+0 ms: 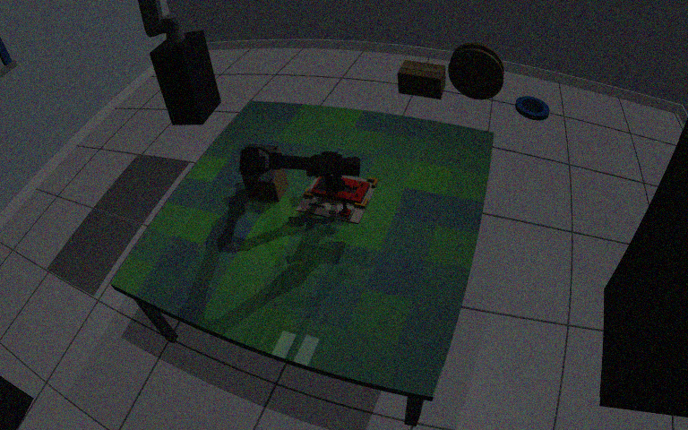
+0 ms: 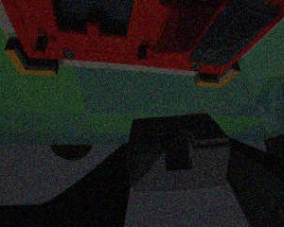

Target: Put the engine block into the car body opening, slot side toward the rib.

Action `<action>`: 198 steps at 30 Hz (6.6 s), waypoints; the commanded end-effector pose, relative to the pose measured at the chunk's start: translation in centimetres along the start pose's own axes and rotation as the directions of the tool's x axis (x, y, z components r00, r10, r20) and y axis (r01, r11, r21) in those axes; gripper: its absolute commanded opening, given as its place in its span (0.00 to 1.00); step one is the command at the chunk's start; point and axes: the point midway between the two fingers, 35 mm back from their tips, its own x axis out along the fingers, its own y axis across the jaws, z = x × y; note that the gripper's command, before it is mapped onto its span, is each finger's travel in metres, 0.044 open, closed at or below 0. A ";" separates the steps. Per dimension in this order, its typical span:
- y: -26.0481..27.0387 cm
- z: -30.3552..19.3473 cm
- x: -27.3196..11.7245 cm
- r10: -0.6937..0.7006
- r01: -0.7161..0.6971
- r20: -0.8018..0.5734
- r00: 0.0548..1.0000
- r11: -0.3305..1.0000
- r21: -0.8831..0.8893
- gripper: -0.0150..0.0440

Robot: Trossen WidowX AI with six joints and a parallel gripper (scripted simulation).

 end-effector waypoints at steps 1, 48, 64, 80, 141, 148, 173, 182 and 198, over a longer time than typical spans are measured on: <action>-0.1 0.5 0.7 -0.008 0.008 -0.029 1.000 1.000 -0.004 0.25; 0.1 5.1 4.4 -0.009 0.009 -0.027 1.000 1.000 -0.003 0.25; 0.1 5.4 4.6 -0.009 0.009 -0.027 1.000 1.000 -0.003 0.25; 0.2 5.1 4.2 0.001 -0.001 -0.031 1.000 1.000 -0.004 0.30; 0.0 4.0 0.7 -0.073 0.102 0.117 0.990 0.957 -0.270 1.00; -0.2 3.5 1.0 -0.102 0.198 0.232 0.967 0.876 -0.441 1.00; 0.0 1.6 0.6 -0.068 0.610 0.623 0.779 0.311 -0.729 1.00; 0.4 0.6 0.0 -0.006 0.734 0.735 0.678 0.063 -0.677 1.00; 0.6 0.6 1.4 0.000 0.741 0.742 0.670 0.045 -0.670 1.00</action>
